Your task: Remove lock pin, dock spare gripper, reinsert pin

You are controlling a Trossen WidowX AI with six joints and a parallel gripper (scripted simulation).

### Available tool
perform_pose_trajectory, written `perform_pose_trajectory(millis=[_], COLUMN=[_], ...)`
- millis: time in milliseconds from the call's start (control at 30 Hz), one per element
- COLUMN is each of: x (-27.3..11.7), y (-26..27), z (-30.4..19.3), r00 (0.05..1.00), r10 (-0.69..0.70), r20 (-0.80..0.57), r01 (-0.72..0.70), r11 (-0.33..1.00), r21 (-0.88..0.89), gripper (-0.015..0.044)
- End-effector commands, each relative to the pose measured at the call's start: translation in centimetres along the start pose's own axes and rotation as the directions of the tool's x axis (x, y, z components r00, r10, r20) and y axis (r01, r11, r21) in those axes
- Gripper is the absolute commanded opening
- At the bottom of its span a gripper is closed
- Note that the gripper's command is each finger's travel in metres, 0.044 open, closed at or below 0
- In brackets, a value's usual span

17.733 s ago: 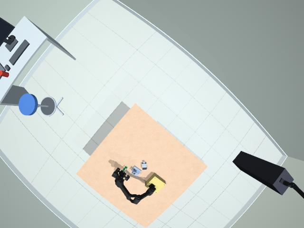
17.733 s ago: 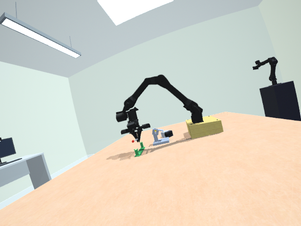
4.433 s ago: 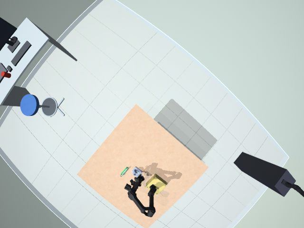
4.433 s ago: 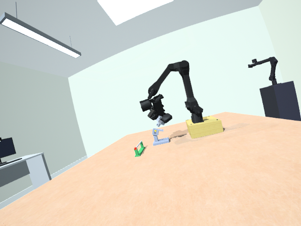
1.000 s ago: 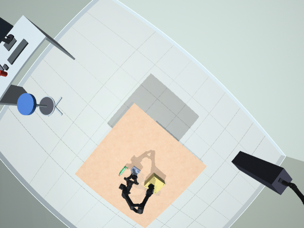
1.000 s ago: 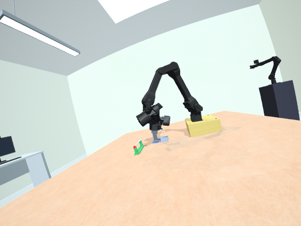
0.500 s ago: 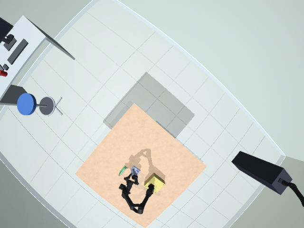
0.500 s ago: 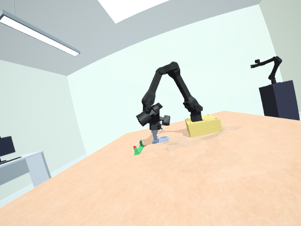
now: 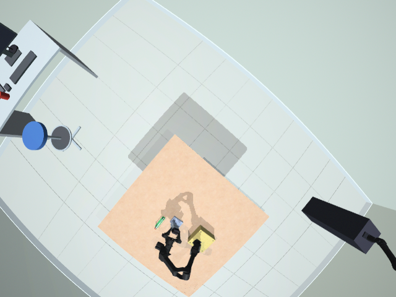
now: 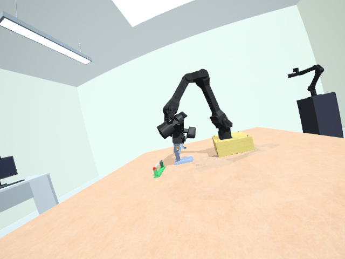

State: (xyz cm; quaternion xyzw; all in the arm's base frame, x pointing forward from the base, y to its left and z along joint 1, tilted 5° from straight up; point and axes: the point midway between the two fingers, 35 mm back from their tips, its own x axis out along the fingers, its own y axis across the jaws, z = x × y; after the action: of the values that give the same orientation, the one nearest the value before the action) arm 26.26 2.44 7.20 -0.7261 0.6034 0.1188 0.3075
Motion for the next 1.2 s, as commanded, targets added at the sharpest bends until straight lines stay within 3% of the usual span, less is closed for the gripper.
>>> perform_pose_trajectory(millis=[0, 1167], x=[-0.5, -3.9], y=[0.0, -0.9], z=[-0.8, -6.7], r00=[1.0, 1.0], r10=[0.0, 0.003], r20=[0.0, -0.012], r01=[0.0, -0.004], r11=[1.0, 1.0], r21=[0.001, -0.029], gripper=[0.044, 0.044])
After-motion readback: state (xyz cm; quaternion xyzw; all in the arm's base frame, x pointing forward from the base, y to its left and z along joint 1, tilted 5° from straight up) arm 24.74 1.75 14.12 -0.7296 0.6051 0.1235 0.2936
